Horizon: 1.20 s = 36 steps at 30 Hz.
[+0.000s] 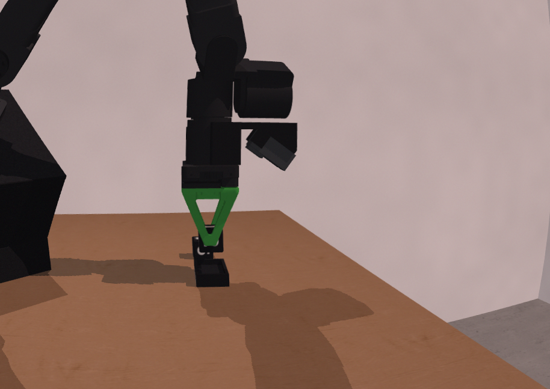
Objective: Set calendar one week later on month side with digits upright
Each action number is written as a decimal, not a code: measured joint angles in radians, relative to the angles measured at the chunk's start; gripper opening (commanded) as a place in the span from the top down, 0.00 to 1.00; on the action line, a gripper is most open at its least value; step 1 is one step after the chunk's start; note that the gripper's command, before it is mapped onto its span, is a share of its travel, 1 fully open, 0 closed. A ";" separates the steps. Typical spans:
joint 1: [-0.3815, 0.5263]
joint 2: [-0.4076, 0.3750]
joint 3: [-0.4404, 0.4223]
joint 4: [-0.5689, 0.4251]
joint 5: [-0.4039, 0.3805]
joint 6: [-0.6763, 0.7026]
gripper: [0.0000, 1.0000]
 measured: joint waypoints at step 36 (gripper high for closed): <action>-0.033 0.071 -0.006 0.085 -0.013 -0.033 0.74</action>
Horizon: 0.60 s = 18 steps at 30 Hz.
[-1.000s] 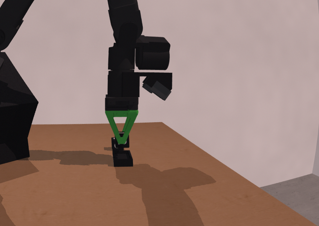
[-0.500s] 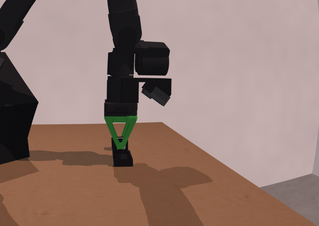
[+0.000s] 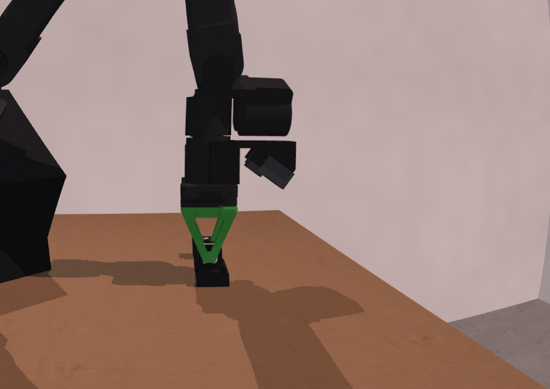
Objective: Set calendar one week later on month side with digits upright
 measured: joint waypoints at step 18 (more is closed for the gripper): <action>0.000 0.000 0.000 0.007 0.000 -0.002 0.74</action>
